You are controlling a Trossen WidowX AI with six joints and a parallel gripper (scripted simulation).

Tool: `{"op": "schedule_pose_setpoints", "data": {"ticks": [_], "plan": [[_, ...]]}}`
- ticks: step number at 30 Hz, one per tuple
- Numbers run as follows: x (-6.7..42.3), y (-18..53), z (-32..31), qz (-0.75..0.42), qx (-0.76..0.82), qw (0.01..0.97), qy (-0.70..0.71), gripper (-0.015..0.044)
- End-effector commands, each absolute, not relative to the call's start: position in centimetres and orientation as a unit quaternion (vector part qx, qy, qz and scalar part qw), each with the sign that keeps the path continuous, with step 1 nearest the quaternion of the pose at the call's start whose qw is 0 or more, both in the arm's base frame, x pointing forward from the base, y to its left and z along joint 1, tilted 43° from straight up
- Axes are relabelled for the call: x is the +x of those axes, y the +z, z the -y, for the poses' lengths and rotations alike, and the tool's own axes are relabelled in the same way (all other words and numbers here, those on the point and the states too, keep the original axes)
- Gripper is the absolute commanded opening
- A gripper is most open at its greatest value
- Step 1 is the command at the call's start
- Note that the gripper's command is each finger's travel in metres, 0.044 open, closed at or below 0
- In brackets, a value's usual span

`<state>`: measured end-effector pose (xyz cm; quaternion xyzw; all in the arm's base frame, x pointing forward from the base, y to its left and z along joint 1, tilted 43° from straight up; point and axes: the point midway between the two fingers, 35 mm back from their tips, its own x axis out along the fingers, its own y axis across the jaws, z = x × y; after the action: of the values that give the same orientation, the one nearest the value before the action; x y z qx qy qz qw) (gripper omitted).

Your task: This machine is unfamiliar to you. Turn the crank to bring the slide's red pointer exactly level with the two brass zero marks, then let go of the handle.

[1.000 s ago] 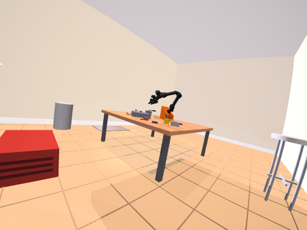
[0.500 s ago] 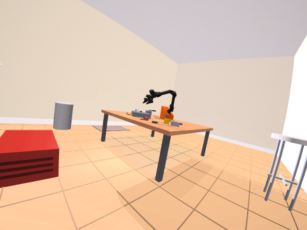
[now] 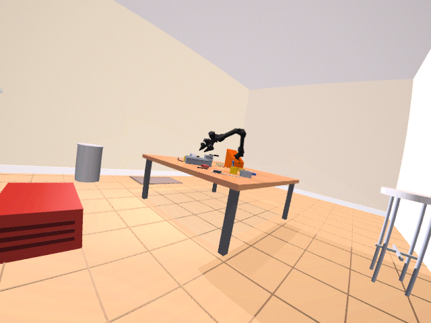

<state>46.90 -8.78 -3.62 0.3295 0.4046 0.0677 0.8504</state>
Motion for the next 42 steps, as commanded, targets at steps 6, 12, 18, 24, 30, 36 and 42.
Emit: {"op": "schedule_pose_setpoints", "data": {"ticks": [6,12,18,24,30,36,42], "plan": [[47.0,-3.6,8.9,-0.403,0.330,0.851,0.065,0.0440],[47.0,-3.5,9.0,-0.403,0.330,0.851,0.065,0.0440],[47.0,0.1,12.3,-0.403,0.329,0.852,0.066,0.0440],[46.3,1.5,11.9,-0.408,0.337,0.847,0.053,0.0440],[44.3,3.4,10.1,-0.419,0.356,0.835,0.021,0.0440],[42.1,5.0,8.3,-0.426,0.375,0.823,-0.012,0.0440],[39.7,6.3,6.7,-0.430,0.392,0.812,-0.045,0.0440]]}}
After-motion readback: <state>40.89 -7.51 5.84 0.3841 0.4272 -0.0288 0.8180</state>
